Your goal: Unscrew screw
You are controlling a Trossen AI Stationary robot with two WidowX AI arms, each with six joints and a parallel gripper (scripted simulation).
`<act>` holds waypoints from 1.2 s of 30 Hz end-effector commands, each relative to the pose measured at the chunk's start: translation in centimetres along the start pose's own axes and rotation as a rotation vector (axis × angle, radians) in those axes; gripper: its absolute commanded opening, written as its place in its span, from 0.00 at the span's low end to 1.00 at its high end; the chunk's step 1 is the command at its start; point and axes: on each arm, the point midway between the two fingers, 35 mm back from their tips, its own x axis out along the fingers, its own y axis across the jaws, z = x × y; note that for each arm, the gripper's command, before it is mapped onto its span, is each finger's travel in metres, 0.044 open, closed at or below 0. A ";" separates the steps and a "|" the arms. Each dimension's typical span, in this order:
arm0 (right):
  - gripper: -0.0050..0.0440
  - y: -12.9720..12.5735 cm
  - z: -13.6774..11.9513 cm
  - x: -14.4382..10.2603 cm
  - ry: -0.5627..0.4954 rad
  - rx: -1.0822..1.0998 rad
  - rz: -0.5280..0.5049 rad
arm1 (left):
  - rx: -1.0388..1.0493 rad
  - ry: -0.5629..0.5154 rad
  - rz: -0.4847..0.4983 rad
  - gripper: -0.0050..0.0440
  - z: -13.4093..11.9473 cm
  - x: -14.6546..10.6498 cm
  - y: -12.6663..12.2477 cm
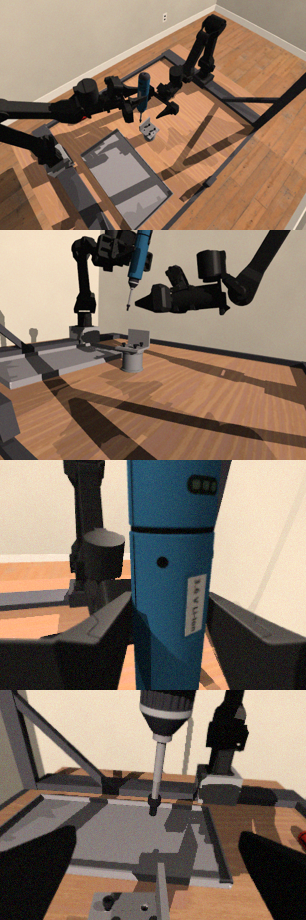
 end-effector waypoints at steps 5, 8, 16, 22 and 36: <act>1.00 0.5 3.2 -0.9 0.051 -0.015 0.015 | -0.217 0.076 0.082 0.43 1.0 0.4 2.9; 1.00 0.6 3.3 -1.5 0.090 -0.018 0.018 | -0.341 0.147 0.129 0.43 -0.5 0.5 4.1; 1.00 0.7 2.3 -3.2 0.238 -0.024 0.024 | -0.695 0.271 0.293 0.43 -4.3 -0.1 7.0; 1.00 0.8 1.6 -4.2 0.311 -0.026 0.025 | -0.883 0.315 0.397 0.43 -6.3 -0.7 8.4; 1.00 1.0 2.2 -6.4 0.386 -0.033 0.035 | -1.494 0.357 0.840 0.43 -12.6 -4.3 12.4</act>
